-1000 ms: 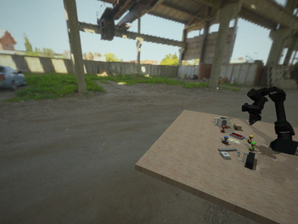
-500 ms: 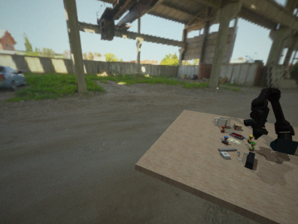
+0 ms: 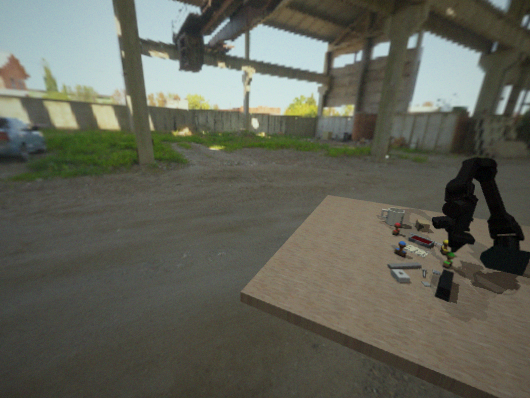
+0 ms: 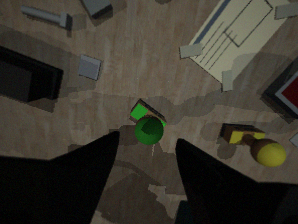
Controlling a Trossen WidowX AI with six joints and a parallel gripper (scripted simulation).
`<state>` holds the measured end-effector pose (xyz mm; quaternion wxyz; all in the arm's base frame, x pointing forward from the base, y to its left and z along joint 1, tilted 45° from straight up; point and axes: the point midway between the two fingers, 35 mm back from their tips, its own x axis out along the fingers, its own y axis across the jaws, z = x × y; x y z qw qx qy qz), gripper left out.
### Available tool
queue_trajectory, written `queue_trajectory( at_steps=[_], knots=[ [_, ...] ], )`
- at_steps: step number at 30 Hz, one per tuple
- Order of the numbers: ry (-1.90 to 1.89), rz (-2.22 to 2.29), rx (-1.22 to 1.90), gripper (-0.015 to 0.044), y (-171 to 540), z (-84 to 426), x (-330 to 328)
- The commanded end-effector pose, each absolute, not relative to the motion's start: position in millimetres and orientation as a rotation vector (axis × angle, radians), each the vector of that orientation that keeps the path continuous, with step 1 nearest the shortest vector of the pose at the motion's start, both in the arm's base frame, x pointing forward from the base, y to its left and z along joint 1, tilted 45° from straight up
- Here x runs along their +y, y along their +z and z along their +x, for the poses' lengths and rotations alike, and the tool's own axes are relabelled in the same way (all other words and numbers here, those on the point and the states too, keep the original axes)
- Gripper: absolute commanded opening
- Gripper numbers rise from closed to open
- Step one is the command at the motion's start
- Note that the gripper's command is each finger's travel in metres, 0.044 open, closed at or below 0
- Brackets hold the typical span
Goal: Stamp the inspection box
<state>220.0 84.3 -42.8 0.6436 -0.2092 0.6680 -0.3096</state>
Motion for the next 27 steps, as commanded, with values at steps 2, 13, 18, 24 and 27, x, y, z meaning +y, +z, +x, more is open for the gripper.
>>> queue_trajectory(
  at_steps=[2, 13, 18, 24, 27],
  knots=[
    [-0.707, -0.488, 1.525, 0.0219, -50, 218, 78],
    [-0.707, -0.488, 1.525, 0.0219, -63, 217, 65],
    [-0.708, -0.489, 1.525, 0.0219, -69, 216, 60],
    [-0.708, -0.489, 1.525, 0.0219, -75, 214, 53],
    [-0.709, -0.489, 1.524, 0.0219, -79, 213, 49]
  ],
)
